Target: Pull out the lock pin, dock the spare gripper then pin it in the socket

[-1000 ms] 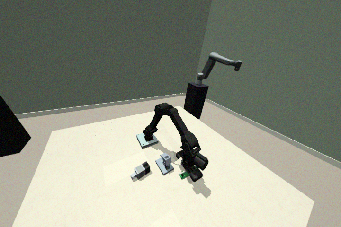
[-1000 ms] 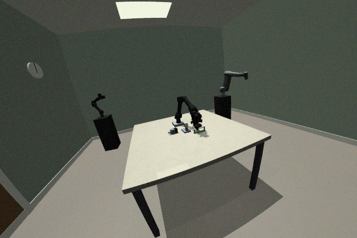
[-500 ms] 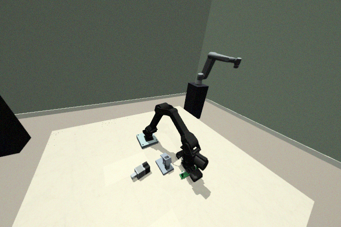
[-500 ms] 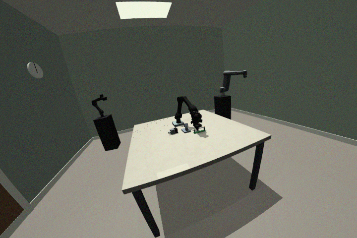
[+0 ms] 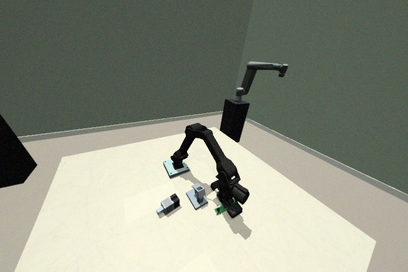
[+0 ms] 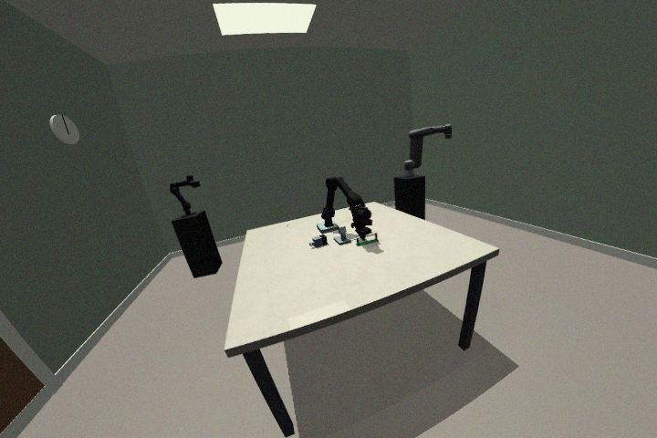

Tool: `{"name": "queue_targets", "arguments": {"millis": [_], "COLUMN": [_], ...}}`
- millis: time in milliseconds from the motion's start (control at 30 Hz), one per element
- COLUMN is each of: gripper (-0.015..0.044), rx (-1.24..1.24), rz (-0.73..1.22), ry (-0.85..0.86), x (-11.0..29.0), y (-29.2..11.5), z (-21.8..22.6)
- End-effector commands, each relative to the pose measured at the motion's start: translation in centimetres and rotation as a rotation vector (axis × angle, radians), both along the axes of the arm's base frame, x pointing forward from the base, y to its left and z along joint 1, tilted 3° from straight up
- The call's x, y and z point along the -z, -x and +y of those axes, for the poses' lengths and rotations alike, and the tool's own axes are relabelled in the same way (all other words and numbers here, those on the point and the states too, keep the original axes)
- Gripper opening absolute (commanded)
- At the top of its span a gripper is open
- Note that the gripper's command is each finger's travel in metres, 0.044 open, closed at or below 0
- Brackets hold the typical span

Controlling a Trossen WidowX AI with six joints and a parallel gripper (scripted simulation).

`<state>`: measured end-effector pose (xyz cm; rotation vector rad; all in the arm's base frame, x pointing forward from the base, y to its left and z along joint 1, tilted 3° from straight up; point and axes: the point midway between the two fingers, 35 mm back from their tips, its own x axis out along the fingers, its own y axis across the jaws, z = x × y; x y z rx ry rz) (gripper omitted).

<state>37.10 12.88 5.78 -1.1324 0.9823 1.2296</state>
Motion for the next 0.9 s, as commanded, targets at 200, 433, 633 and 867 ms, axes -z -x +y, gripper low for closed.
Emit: {"name": "queue_targets", "arguments": {"millis": [200, 433, 633, 867], "gripper": [0.0, 0.0079, 0.0236, 0.042], "rx": [0.0, 0.0, 0.0, 0.0], "rz": [0.0, 0.0, 0.0, 0.001], "ry": [0.0, 0.0, 0.0, 0.0], "x": [0.0, 0.0, 0.0, -1.2], "y": [0.0, 0.0, 0.0, 0.1], "z": [0.0, 0.0, 0.0, 0.0]}}
